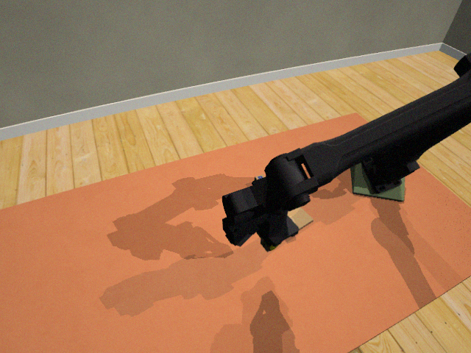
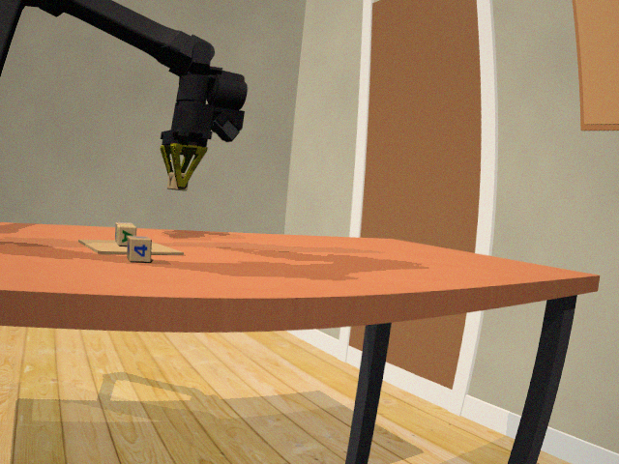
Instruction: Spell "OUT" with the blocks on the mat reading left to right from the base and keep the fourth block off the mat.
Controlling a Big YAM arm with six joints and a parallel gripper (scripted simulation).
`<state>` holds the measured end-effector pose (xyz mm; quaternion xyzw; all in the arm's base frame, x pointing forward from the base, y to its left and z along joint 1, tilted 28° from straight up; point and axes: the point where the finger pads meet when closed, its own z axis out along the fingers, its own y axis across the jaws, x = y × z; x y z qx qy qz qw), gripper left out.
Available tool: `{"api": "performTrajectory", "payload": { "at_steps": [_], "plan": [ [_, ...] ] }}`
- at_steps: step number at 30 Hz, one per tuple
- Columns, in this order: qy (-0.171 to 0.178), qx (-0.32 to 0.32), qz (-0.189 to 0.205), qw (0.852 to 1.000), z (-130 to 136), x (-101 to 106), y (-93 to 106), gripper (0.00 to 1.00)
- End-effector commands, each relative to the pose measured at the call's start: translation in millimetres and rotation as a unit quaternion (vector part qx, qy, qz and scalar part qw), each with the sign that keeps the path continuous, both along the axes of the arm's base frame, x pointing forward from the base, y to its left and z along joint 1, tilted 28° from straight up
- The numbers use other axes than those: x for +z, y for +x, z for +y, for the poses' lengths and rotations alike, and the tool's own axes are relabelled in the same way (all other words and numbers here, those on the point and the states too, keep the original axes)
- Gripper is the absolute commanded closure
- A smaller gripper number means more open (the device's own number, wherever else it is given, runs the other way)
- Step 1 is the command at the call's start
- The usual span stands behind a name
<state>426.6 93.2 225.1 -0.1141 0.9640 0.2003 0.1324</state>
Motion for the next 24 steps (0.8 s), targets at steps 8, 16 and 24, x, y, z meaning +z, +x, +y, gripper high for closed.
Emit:
{"api": "performTrajectory", "payload": {
  "at_steps": [8, 16, 24],
  "plan": [
    [0.067, -0.302, 0.121, 0.943, -116, -40, -37.9, 0.75],
    [0.128, -0.505, 0.227, 0.823, -168, -77, -82.3, 0.75],
    [0.165, -0.644, 0.284, 0.690, -161, -79, -83.3, 0.75]
  ]
}}
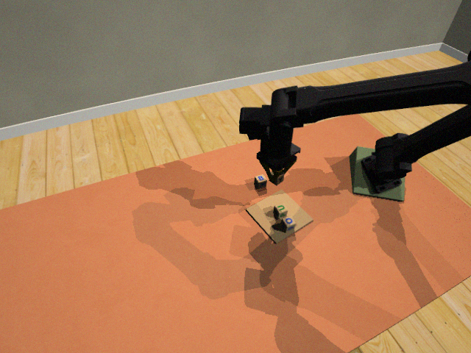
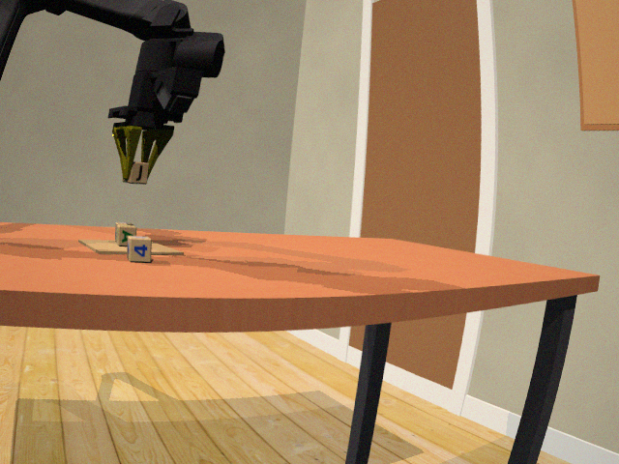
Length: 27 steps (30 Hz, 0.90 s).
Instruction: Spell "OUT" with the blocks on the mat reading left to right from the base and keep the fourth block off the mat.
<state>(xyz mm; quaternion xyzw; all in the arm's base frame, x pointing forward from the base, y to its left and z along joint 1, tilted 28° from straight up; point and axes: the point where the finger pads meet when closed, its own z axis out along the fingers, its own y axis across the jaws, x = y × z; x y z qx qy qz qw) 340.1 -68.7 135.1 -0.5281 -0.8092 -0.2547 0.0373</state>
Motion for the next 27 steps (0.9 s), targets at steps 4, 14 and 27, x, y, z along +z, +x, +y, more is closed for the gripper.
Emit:
{"api": "performTrajectory", "payload": {
  "at_steps": [4, 14, 27],
  "plan": [
    [0.008, -0.157, 0.045, 0.987, 1, 11, 3.1, 0.75],
    [0.010, -0.157, 0.051, 0.986, 2, 5, 3.9, 0.75],
    [0.013, -0.157, 0.060, 0.986, 22, -42, 14.5, 0.75]
  ]
}}
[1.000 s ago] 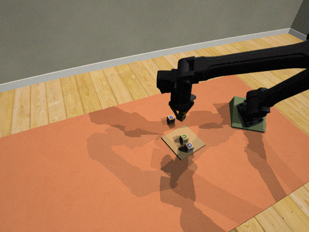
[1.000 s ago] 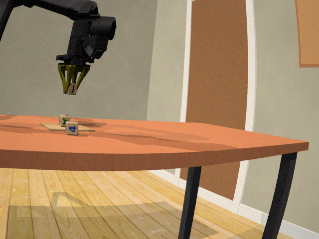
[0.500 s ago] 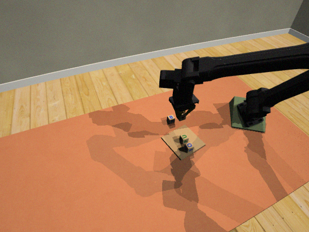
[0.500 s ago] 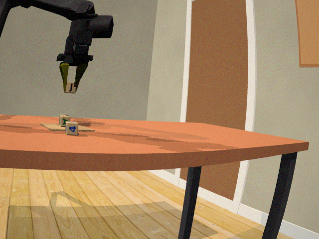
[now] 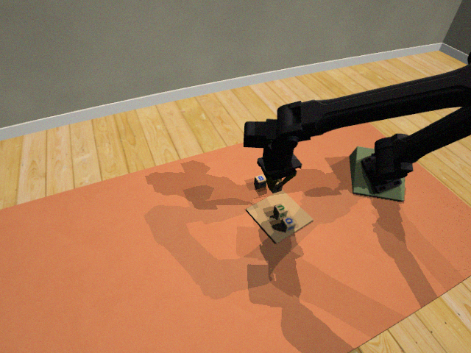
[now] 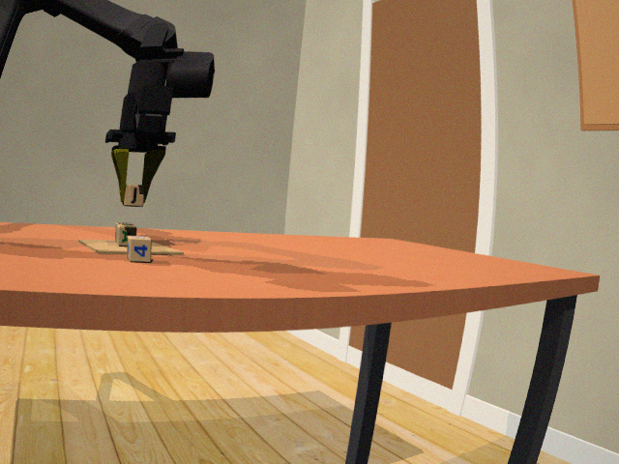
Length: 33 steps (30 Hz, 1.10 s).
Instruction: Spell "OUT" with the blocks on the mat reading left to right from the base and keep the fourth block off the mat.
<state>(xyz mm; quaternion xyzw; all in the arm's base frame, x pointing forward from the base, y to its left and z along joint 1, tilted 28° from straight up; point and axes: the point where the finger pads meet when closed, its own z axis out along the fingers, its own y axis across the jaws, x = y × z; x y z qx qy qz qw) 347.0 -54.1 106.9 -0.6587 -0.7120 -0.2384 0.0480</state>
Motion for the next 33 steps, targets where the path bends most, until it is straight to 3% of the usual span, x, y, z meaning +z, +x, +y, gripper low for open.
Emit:
{"api": "performTrajectory", "payload": {
  "at_steps": [1, 15, 33],
  "plan": [
    [0.001, -0.003, 0.006, 1.000, 9, -18, 8.7, 0.75],
    [0.002, -0.003, 0.006, 1.000, 26, -54, 17.6, 0.75],
    [0.001, -0.001, 0.003, 1.000, 26, -52, 20.6, 0.75]
  ]
}}
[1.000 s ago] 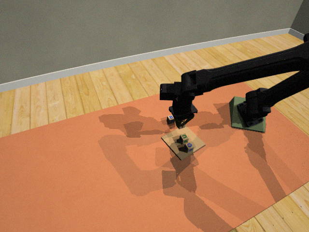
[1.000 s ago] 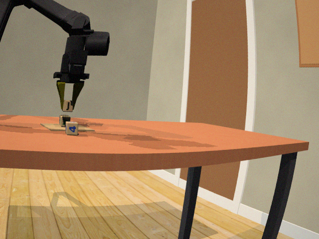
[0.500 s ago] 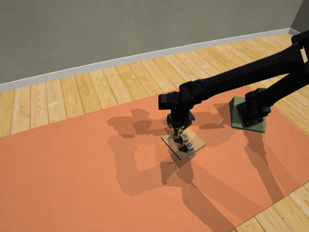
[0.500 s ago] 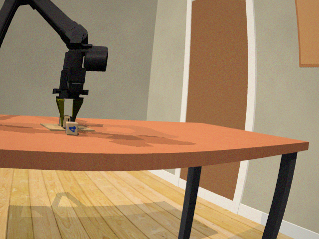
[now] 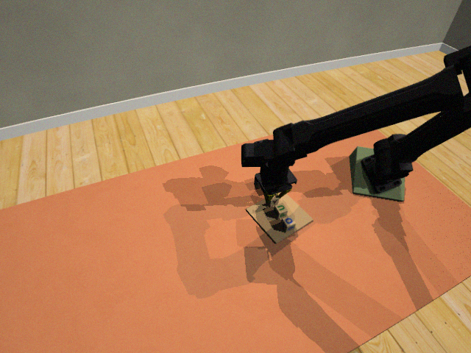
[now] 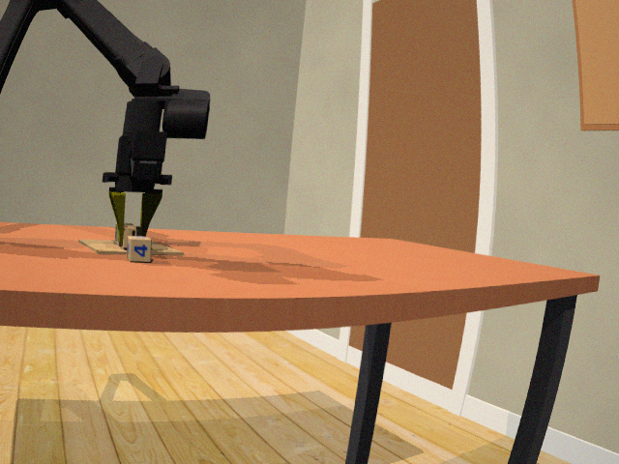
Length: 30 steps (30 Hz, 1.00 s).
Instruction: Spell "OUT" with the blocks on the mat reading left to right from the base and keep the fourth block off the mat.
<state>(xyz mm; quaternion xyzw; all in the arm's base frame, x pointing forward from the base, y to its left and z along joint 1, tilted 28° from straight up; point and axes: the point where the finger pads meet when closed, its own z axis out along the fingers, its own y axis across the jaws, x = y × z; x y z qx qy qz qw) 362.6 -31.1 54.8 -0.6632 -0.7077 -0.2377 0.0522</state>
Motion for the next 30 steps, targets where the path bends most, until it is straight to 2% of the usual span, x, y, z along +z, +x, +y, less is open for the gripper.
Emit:
{"api": "performTrajectory", "payload": {
  "at_steps": [1, 30],
  "plan": [
    [-0.002, 0.004, -0.001, 1.000, 3.4, 0.0, 5.0, 0.75],
    [-0.005, 0.011, -0.007, 1.000, 3.5, 1.0, 3.3, 0.75]
  ]
}}
